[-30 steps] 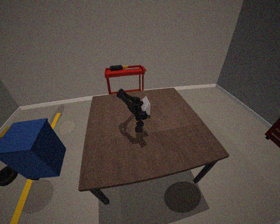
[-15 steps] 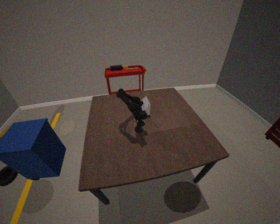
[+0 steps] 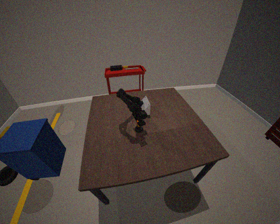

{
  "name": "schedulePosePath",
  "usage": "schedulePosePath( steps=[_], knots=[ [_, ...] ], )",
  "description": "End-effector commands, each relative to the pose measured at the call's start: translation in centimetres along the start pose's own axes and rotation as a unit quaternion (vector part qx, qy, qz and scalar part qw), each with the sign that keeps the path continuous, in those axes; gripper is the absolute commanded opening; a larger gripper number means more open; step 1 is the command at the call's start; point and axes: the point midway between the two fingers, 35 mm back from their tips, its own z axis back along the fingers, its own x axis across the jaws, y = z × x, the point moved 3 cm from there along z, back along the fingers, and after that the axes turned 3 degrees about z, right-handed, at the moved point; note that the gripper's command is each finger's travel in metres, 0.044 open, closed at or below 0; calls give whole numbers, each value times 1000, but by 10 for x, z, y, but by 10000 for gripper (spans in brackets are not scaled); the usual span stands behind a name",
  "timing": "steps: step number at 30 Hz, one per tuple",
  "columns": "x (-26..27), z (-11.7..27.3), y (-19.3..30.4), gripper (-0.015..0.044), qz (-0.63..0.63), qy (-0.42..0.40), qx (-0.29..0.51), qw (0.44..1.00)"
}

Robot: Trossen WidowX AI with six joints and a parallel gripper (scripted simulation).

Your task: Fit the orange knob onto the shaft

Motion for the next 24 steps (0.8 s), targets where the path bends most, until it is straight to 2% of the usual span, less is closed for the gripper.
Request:
schedulePosePath(
  steps=[1,24],
  knots=[
    [-3,3,1,0,44,5,1,999],
    [-2,1,1,0,44,5,1,999]
  ],
)
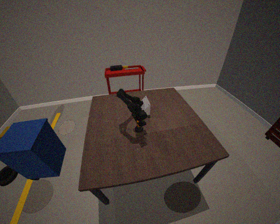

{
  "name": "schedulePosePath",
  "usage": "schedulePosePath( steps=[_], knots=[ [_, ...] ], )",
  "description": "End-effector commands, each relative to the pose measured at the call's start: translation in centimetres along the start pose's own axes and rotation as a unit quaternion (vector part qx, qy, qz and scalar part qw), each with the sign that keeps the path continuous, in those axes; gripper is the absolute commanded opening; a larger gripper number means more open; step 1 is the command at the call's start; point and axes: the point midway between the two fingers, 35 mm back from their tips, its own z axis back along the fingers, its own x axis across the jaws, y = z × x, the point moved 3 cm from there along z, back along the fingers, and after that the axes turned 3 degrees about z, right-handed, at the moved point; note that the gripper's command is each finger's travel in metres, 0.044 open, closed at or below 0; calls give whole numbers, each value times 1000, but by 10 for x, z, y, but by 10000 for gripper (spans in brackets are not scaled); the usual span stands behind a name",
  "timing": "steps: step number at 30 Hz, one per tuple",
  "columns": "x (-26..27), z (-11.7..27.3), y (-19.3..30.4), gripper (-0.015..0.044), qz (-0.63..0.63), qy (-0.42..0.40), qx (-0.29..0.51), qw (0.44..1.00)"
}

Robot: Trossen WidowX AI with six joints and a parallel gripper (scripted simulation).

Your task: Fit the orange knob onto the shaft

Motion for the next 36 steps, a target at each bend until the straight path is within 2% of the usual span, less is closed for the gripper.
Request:
schedulePosePath(
  steps=[1,24,31,36],
  knots=[
    [1,2,-1,0,3,3,2,1000],
    [3,3,-1,0,3,3,2,1000],
    [2,4,0,0,102,2,2,995],
    [0,3,1,0,107,2,2,994]
  ],
)
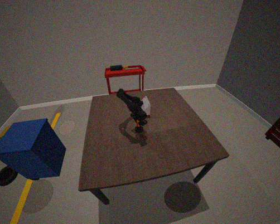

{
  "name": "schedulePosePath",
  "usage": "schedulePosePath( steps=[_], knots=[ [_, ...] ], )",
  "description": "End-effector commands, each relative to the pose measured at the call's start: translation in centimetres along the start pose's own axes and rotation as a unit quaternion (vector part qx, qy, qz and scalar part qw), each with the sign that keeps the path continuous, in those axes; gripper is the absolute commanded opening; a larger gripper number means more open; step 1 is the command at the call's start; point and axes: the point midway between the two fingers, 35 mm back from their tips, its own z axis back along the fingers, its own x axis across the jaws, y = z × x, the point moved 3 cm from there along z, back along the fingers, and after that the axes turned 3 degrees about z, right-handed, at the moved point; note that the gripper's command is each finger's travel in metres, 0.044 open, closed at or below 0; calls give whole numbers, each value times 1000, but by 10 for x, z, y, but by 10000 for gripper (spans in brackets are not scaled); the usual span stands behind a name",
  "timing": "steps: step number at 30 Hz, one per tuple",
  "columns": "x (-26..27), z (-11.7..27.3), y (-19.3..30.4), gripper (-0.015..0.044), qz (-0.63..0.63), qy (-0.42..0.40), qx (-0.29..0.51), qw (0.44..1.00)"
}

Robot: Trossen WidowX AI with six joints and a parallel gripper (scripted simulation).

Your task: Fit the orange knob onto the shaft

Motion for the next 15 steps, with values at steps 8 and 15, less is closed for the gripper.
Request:
schedulePosePath(
  steps=[8,15],
  knots=[
    [-5,-2,3,0,7,4,3,1000],
    [-6,-2,3,0,7,4,3,1000]
  ],
)
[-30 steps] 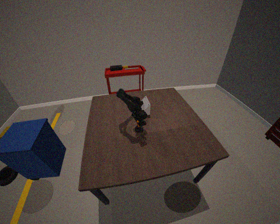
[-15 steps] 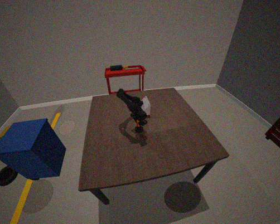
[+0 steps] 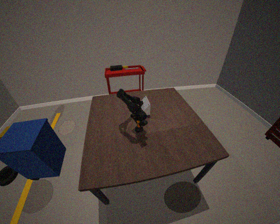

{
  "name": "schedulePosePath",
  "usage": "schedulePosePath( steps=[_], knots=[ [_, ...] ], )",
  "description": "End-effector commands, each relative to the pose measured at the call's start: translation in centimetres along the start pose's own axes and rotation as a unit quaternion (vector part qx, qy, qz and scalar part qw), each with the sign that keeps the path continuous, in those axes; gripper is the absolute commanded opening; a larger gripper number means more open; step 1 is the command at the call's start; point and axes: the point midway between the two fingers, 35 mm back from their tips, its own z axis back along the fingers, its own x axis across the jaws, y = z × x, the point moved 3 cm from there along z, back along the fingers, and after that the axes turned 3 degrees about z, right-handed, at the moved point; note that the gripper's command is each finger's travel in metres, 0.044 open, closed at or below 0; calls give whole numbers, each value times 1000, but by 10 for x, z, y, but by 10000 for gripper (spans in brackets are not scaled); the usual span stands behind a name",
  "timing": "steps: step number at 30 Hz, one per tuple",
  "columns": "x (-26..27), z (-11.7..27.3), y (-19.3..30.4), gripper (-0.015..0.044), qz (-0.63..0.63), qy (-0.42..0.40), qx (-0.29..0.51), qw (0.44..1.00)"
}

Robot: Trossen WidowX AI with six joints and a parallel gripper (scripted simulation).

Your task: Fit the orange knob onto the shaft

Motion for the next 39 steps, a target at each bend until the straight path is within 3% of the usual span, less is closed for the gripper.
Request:
schedulePosePath(
  steps=[1,11,18,39],
  knots=[
    [-1,0,2,0,-1,2,4,1000],
    [0,5,1,0,4,2,3,1000],
    [3,6,-1,0,104,2,4,995],
    [1,4,0,0,104,2,4,995]
  ],
)
